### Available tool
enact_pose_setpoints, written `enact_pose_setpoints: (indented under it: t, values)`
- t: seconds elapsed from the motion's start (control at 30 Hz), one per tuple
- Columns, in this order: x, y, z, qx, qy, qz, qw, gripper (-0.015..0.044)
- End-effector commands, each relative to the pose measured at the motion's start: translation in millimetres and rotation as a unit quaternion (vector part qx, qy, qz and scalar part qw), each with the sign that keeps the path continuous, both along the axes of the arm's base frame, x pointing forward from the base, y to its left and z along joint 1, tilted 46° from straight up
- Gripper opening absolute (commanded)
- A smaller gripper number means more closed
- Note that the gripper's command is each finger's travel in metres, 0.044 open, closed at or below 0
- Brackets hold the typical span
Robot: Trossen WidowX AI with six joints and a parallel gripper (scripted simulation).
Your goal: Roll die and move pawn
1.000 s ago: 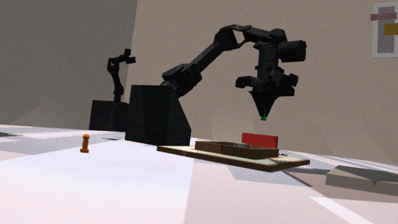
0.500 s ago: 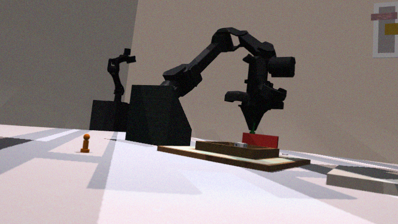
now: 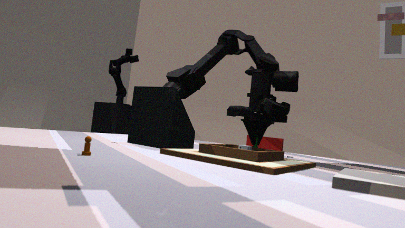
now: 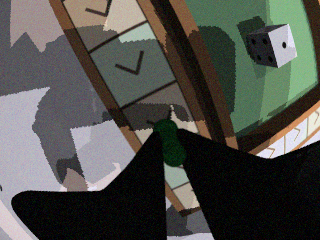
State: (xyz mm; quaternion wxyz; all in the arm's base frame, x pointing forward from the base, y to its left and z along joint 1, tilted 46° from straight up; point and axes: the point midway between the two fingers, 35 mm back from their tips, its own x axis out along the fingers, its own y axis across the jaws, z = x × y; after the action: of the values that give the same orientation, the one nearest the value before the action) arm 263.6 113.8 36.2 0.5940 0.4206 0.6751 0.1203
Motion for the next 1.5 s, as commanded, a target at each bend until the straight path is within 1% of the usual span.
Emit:
enact_pose_setpoints:
  t: [0.0, 0.37, 0.4, 0.7, 0.83, 0.93, 1.07, 1.3, 1.37, 1.47]
  values:
    - [-0.7, 2.9, -3.2, 0.001, 0.003, -0.002, 1.000, 0.0000]
    - [0.0, 13.9, -13.8, 0.002, 0.003, -0.002, 1.000, 0.0000]
    - [1.9, 10.6, -8.3, 0.003, -0.003, 0.000, 1.000, 0.0026]
    - [2.0, 9.1, -7.1, 0.003, -0.002, 0.000, 1.000, 0.0263]
    - [0.6, -19.6, 20.1, 0.000, 0.002, -0.002, 1.000, 0.0367]
    - [-0.5, -25.3, 26.2, 0.000, 0.003, -0.002, 1.000, 0.0440]
    - [-2.5, -34.2, 23.5, -0.005, -0.004, 0.003, 1.000, 0.0440]
    - [-41.8, -112.8, 4.4, -0.036, -0.069, 0.071, 0.994, 0.0440]
    - [-57.9, -129.6, 1.9, -0.035, -0.088, 0.094, 0.991, 0.0440]
    - [-73.8, -142.4, 0.9, -0.029, -0.108, 0.115, 0.987, 0.0440]
